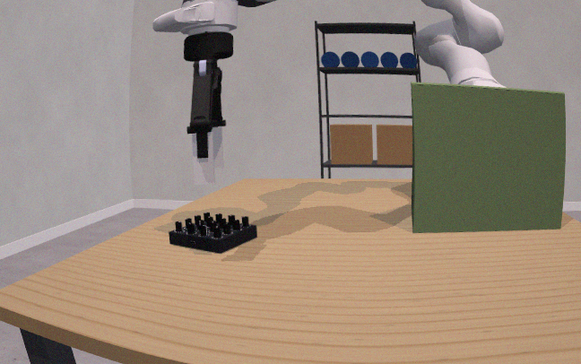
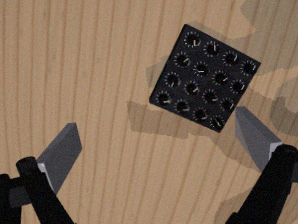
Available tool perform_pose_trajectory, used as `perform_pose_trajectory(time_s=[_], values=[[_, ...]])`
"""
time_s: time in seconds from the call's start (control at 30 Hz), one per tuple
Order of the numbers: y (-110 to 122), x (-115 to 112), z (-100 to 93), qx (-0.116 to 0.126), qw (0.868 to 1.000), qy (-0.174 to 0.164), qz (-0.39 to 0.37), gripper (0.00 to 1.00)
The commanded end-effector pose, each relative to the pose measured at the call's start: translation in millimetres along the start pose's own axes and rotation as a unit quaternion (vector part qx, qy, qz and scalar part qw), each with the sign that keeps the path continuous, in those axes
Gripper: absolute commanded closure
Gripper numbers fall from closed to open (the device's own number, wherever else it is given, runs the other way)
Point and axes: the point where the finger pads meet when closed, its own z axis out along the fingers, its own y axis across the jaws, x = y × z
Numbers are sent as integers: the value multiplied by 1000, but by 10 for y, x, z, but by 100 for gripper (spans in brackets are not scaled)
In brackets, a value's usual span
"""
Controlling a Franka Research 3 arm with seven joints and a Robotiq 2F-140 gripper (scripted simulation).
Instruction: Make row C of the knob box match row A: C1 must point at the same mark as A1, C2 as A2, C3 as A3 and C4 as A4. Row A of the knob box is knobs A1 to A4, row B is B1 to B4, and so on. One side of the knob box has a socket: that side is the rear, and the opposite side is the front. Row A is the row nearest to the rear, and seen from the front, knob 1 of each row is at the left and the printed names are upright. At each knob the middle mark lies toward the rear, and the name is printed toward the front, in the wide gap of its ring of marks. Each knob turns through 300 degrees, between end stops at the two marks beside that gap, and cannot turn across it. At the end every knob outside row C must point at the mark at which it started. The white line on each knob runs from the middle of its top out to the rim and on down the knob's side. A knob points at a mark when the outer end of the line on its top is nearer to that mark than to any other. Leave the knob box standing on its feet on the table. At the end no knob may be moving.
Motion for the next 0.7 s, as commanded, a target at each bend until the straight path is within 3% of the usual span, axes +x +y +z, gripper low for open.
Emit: perform_pose_trajectory(time_s=[0.0,0.37,0.4,0.67], values=[[-47,22,-29,6,1000,7,22,0],[-47,22,-29,6,1000,7,22,0],[160,18,61,8,997,5,79,0],[169,17,65,8,997,5,82,0]])
